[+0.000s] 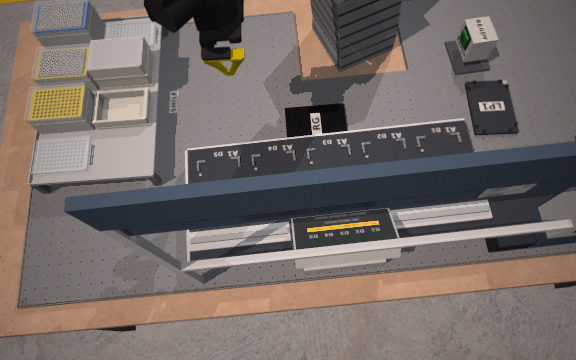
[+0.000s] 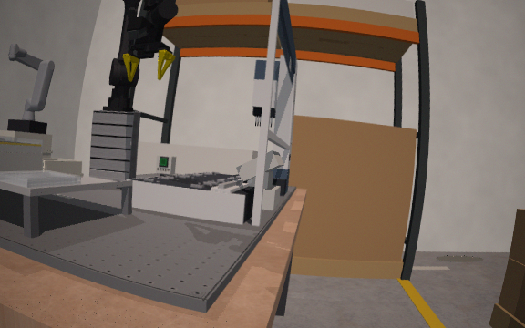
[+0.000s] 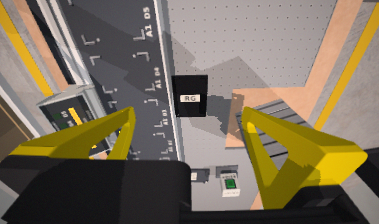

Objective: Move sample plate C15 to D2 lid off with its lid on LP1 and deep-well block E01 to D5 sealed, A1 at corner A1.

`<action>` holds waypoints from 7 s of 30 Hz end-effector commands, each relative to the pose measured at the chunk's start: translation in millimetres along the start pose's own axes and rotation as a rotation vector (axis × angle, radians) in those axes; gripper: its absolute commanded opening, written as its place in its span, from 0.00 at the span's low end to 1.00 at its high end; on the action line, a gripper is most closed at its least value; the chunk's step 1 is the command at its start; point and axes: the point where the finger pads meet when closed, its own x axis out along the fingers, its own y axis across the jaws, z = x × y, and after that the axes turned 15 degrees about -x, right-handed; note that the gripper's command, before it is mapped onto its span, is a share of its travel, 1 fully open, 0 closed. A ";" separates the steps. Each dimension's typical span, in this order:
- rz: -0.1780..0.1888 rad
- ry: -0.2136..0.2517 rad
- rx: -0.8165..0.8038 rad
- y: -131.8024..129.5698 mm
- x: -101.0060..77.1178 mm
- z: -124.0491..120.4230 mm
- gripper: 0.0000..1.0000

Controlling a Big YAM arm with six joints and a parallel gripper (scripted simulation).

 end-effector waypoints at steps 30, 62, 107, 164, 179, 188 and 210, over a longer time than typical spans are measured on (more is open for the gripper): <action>0.007 -0.034 -0.018 -29.4 -12.9 157.8 1.00; -0.001 -0.041 -0.020 -142.7 -10.2 119.4 1.00; -0.010 -0.039 -0.020 -220.0 -14.8 250.5 1.00; -0.008 -0.018 -0.018 -222.1 -4.0 258.2 1.00; -0.008 -0.018 -0.018 -222.1 -4.0 258.2 1.00; -0.008 -0.018 -0.018 -222.1 -4.0 258.2 1.00; -0.007 -0.007 -0.018 -219.7 28.4 251.4 1.00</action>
